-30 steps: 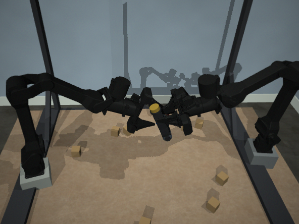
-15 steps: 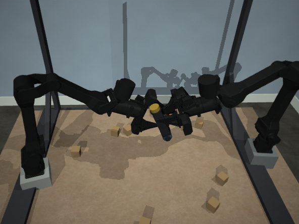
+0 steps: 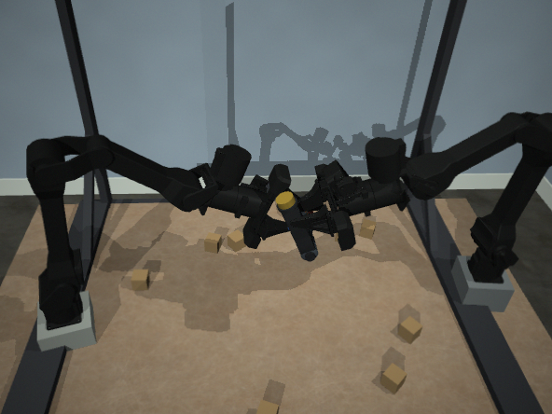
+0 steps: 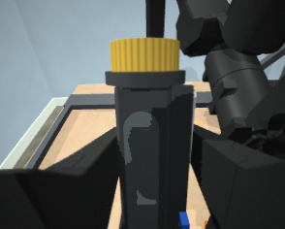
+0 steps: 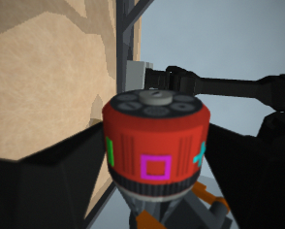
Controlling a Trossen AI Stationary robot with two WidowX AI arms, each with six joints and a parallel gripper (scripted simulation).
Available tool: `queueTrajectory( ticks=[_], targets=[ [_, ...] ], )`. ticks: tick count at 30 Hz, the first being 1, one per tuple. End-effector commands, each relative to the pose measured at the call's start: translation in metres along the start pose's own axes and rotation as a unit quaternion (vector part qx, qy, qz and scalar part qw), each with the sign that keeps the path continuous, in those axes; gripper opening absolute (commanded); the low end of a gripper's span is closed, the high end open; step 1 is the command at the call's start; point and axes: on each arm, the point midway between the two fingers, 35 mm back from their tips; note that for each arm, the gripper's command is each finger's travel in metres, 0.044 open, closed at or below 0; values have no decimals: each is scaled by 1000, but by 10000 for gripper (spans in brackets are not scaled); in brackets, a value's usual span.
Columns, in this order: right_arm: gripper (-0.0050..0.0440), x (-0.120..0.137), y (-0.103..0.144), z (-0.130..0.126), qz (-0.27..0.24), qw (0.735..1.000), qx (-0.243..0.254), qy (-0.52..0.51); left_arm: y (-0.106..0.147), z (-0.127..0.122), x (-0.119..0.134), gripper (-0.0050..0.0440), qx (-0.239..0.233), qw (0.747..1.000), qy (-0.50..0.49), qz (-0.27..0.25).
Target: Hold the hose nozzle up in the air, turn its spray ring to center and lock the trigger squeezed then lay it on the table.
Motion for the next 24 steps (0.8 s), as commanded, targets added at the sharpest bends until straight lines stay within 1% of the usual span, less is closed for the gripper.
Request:
queueTrajectory(
  ticks=[1, 2, 3, 12, 13, 15, 16, 18, 19, 24],
  targets=[
    [0, -3, 3, -12, -6, 1000, 13, -1, 3, 3, -15, 165, -5, 1000, 1, -20],
    [0, -3, 3, -12, -6, 1000, 13, -1, 3, 3, -15, 165, -5, 1000, 1, -20],
    [0, -2, 4, -8, -11, 999, 43, -1, 3, 3, -15, 165, -5, 1000, 1, -20],
    [0, -1, 2, -3, -24, 992, 122, 1, 3, 3, -15, 165, -5, 1000, 1, -20],
    [0, -2, 1, -6, -22, 994, 107, 0, 3, 3, -15, 165, -5, 1000, 1, -20],
    [0, -2, 1, -6, -22, 994, 107, 0, 3, 3, -15, 165, -5, 1000, 1, -20],
    [0, -2, 1, -3, -27, 990, 137, 1, 3, 3, -15, 165, -5, 1000, 1, -20],
    [0, -1, 1, -1, -30, 988, 154, 2, 3, 3, -15, 165, -5, 1000, 1, -20],
    [0, -2, 0, -3, -26, 991, 133, 1, 3, 3, -15, 165, -5, 1000, 1, -20],
    [0, -2, 0, -4, -26, 991, 132, 1, 3, 3, -15, 165, -5, 1000, 1, -20]
  ],
)
Point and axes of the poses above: on each arm, the point midway between the two fingers, 35 mm back from their tips, its own y axis back along the fingers, its own z axis across the jaws, x = y × z, and after that the axes turned 11 degrees about -y, right-handed
